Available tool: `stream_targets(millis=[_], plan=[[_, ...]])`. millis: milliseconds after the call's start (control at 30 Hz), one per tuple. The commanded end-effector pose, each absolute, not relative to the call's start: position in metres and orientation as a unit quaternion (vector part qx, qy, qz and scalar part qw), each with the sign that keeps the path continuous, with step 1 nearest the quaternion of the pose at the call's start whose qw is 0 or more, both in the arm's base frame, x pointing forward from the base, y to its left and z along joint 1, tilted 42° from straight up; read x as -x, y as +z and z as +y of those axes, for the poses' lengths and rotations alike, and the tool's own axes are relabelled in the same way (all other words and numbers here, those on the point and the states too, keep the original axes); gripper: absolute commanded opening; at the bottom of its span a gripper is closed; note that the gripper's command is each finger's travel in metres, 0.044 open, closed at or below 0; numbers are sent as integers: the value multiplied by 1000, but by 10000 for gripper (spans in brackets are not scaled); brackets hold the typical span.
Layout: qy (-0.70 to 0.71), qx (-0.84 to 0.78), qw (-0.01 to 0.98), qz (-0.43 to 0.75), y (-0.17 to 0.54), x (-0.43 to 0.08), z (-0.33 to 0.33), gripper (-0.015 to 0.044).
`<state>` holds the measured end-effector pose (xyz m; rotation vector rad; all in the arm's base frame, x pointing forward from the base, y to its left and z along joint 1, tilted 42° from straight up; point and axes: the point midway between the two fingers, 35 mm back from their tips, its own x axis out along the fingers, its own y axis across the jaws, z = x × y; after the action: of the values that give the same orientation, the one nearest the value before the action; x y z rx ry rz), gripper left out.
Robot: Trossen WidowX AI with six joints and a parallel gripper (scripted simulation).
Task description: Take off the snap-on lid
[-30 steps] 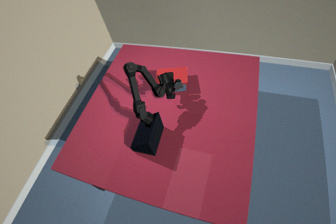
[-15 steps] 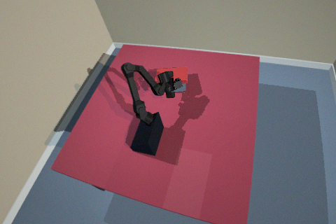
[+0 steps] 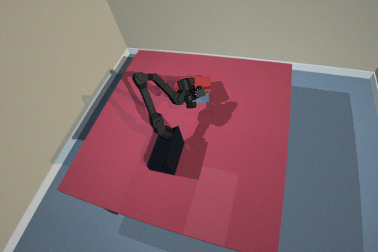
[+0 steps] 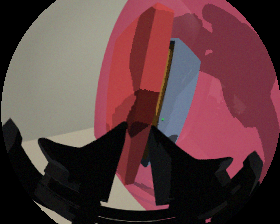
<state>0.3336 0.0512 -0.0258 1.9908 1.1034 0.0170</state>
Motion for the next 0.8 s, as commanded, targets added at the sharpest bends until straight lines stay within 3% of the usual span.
stream_targets(millis=[0, 767], plan=[[11, -794, 422, 437, -19, -338, 47, 0], [12, -794, 423, 437, 6, -356, 33, 0]])
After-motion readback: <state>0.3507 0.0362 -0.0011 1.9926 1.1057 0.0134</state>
